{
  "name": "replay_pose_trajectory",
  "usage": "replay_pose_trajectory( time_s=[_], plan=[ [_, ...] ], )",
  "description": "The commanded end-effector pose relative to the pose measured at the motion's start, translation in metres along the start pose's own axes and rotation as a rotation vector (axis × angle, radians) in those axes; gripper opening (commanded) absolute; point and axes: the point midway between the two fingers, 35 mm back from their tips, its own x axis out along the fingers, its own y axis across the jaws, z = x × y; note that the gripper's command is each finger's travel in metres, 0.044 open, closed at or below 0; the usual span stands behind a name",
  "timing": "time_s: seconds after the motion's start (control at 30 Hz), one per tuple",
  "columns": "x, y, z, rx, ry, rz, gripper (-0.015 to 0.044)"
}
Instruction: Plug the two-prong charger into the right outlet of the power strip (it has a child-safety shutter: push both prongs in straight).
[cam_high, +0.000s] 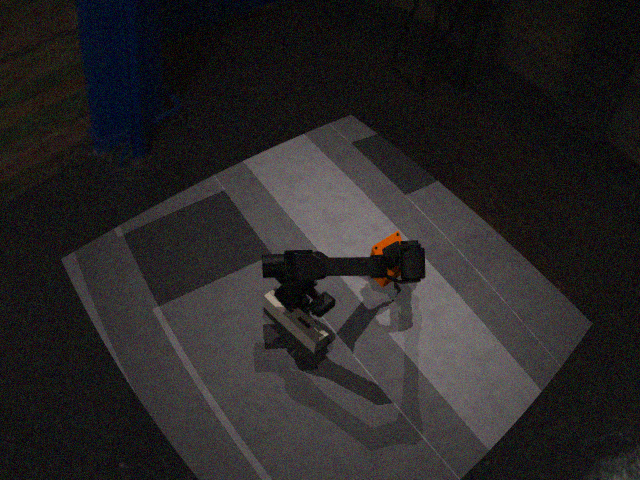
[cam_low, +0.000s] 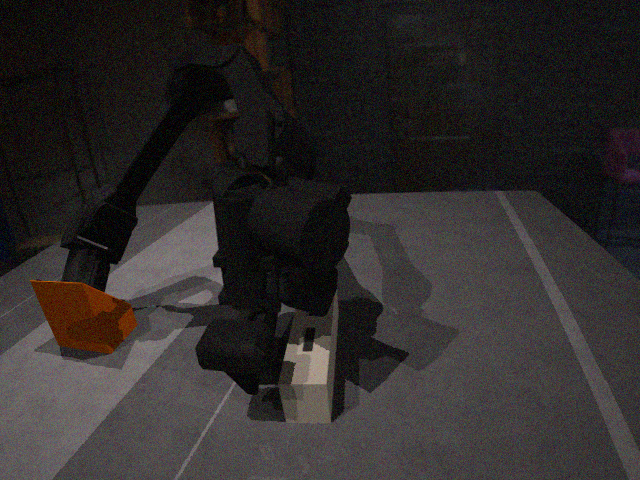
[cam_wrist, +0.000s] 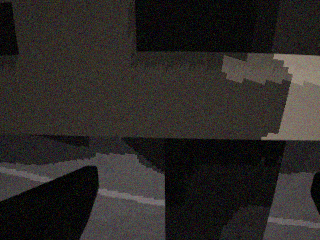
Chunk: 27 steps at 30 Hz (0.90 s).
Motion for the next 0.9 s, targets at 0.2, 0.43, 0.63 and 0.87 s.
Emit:
replay_pose_trajectory(
  time_s=[0.2, 0.43, 0.63, 0.87],
  plan=[
    [0.001, 0.0, -0.01, -0.004, -0.002, 0.003, 0.044],
    [0.001, -0.001, -0.018, -0.003, -0.002, 0.003, 0.044],
    [0.001, -0.001, -0.026, -0.003, -0.002, 0.003, 0.044],
    [0.002, -0.002, -0.035, -0.003, -0.002, 0.003, 0.044]
  ],
)
